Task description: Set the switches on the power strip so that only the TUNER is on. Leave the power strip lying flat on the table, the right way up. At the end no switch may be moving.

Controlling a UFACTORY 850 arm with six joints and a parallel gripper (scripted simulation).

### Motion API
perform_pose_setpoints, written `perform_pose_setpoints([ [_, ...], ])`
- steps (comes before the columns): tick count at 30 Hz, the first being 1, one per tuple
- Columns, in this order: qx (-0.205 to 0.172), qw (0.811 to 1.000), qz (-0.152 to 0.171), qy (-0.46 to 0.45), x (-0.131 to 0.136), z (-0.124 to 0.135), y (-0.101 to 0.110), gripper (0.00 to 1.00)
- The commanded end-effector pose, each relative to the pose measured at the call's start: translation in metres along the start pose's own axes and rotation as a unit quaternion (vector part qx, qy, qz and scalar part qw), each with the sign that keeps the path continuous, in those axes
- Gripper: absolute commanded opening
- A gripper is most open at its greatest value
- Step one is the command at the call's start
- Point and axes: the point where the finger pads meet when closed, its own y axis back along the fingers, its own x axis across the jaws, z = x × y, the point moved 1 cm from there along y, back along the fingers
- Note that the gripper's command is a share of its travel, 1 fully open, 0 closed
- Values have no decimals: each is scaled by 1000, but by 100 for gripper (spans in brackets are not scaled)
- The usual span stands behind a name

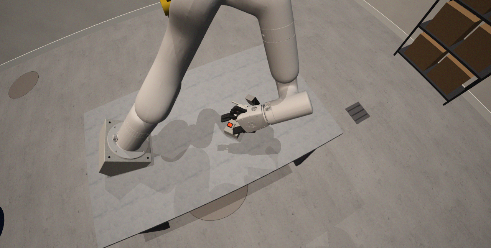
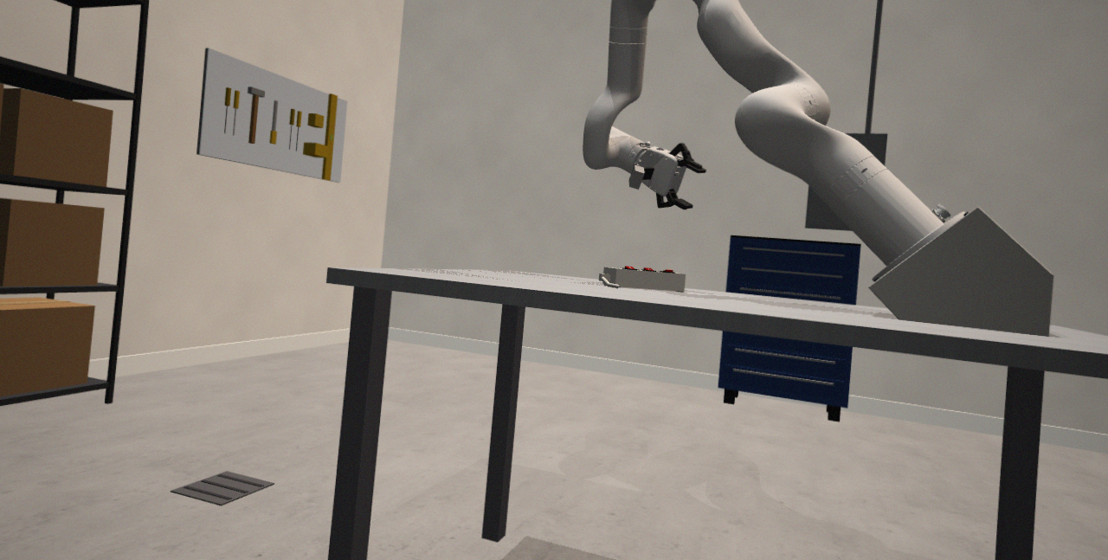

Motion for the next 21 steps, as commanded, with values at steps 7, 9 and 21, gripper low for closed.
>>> perform_pose_setpoints([
  [7, 0, 1000, 1, 0, 0, 0, 1, 100],
  [9, 0, 1000, 1, 0, 0, 0, 1, 100],
  [21, -11, 1000, -5, 14, 1, -2, 0, 100],
])
